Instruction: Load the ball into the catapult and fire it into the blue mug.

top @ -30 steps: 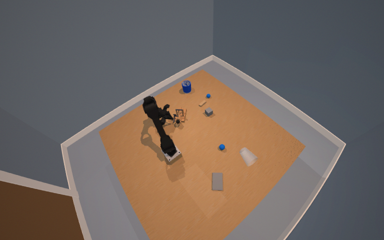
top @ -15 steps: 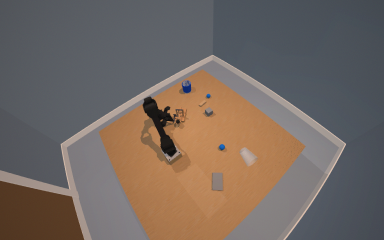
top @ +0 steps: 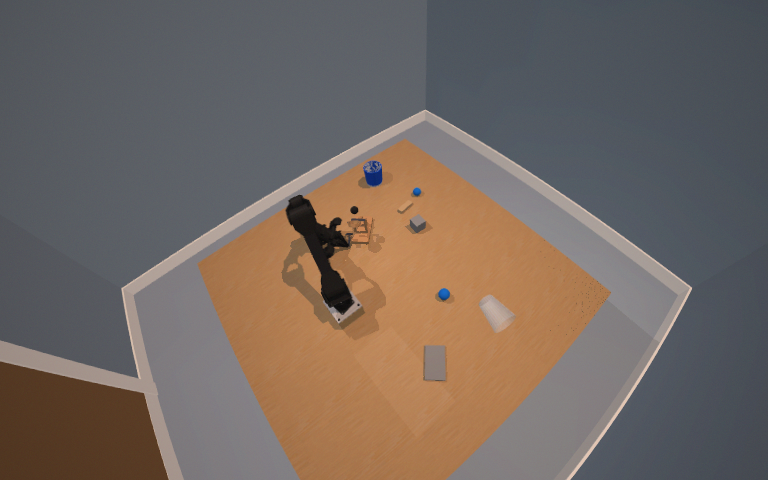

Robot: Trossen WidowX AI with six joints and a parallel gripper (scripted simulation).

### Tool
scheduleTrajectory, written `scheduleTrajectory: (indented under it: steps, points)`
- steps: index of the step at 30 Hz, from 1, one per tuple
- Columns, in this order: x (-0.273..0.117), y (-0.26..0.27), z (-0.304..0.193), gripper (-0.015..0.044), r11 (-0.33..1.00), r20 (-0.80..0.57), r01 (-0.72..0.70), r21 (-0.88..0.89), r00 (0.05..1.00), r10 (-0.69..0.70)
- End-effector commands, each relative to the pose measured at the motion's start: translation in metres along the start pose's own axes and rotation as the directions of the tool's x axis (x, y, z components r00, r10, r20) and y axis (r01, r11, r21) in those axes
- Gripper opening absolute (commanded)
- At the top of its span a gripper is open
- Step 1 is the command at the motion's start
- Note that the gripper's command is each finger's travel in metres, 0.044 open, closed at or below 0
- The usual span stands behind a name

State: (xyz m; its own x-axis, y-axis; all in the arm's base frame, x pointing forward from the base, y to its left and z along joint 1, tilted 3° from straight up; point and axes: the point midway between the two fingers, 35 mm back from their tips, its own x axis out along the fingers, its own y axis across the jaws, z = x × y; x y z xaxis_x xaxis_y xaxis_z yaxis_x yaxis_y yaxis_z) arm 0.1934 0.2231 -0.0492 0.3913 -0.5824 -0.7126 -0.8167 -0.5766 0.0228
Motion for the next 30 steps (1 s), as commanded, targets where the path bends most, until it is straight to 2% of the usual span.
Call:
scheduleTrajectory:
  steps: [1,8,11,12,27,28,30]
  points:
    - [-0.007,0.0,0.0,0.0,1.0,0.0,-0.007,-0.003,1.0,0.007]
    - [-0.118,-0.002,-0.039,0.0,1.0,0.006,0.002,0.002,1.0,-0.002]
    - [-0.129,0.0,-0.045,0.0,1.0,0.006,0.003,0.003,1.0,-0.003]
    - [-0.114,-0.005,-0.037,0.0026,1.0,0.013,0.015,0.009,1.0,-0.015]
    - [-0.103,-0.053,-0.04,0.042,0.938,0.256,-0.072,0.338,0.967,-0.018]
    - [-0.102,-0.056,-0.041,0.044,0.93,0.272,-0.08,0.359,0.962,-0.023]
    - [-0.101,-0.064,-0.042,0.044,0.912,0.303,-0.096,0.4,0.953,-0.033]
